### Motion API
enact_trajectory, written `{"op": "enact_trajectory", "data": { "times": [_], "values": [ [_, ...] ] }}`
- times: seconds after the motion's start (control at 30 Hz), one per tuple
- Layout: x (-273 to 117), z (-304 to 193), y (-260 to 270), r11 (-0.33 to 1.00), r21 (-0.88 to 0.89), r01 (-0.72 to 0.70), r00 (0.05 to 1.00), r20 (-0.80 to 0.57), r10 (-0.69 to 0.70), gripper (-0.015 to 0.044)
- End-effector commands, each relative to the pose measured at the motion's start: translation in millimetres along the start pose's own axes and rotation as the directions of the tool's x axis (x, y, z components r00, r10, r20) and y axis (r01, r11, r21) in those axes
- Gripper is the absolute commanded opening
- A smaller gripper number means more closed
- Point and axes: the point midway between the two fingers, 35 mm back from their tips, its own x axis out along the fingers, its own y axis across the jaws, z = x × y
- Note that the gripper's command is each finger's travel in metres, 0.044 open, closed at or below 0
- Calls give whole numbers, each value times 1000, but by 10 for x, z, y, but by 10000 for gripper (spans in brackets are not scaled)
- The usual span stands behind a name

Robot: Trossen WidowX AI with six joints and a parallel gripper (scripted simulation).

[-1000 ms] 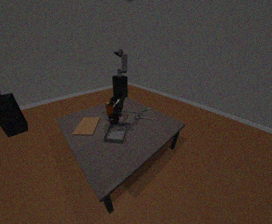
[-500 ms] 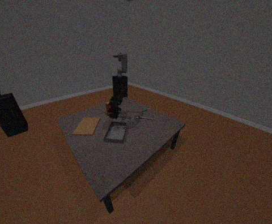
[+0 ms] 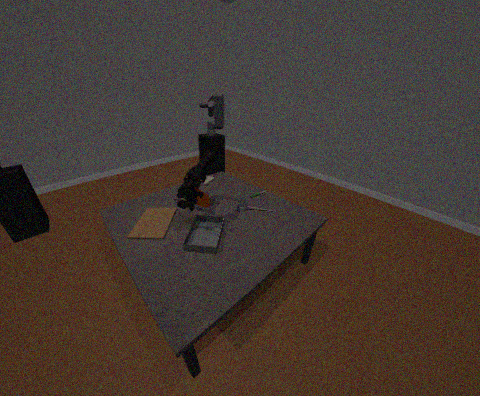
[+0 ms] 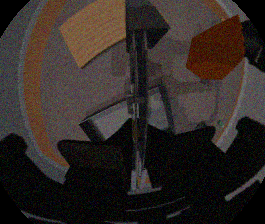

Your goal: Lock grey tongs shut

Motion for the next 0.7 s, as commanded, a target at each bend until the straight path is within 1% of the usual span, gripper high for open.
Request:
{"op": "enact_trajectory", "data": {
  "times": [0.0,0.4,0.67],
  "values": [
    [-19,276,194,996,86,-5,1000,2,5,-150],
    [36,1077,564,954,300,8,1000,1,-9,-150],
    [23,1235,608,940,340,5,1000,2,-6,-150]
  ]
}}
